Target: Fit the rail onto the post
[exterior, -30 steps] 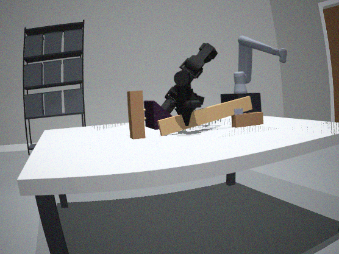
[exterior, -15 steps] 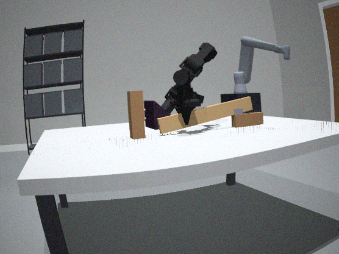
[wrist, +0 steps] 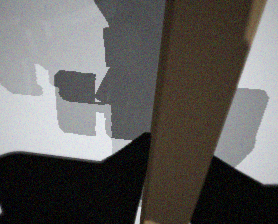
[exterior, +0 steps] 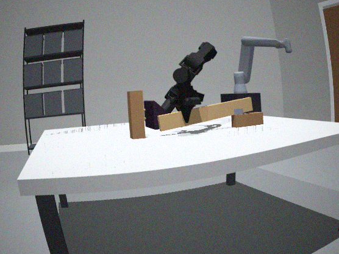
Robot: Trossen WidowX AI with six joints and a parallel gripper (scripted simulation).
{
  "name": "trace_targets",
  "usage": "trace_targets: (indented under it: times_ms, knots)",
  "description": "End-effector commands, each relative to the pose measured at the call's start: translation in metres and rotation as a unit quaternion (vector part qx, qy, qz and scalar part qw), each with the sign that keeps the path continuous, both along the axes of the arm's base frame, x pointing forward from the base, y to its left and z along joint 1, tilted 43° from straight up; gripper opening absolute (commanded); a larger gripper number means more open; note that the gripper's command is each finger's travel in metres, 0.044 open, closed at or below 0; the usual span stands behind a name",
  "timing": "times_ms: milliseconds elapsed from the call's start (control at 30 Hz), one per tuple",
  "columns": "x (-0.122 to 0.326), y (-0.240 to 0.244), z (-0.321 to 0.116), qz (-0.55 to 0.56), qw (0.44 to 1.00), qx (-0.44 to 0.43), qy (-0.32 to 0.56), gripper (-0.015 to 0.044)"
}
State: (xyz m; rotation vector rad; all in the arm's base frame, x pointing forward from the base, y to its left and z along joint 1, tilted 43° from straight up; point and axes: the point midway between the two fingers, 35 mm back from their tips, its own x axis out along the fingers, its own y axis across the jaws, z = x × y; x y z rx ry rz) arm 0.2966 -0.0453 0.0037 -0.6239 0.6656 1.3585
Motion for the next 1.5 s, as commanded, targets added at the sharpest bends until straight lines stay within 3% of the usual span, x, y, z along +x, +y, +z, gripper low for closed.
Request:
trace_targets:
  times_ms: [0, 1467]
  knots:
    - [0.003, -0.004, 0.004, -0.003, 1.0, 0.001, -0.006, 0.0]
    - [0.0, -0.019, 0.02, -0.003, 1.0, 0.0, -0.006, 0.0]
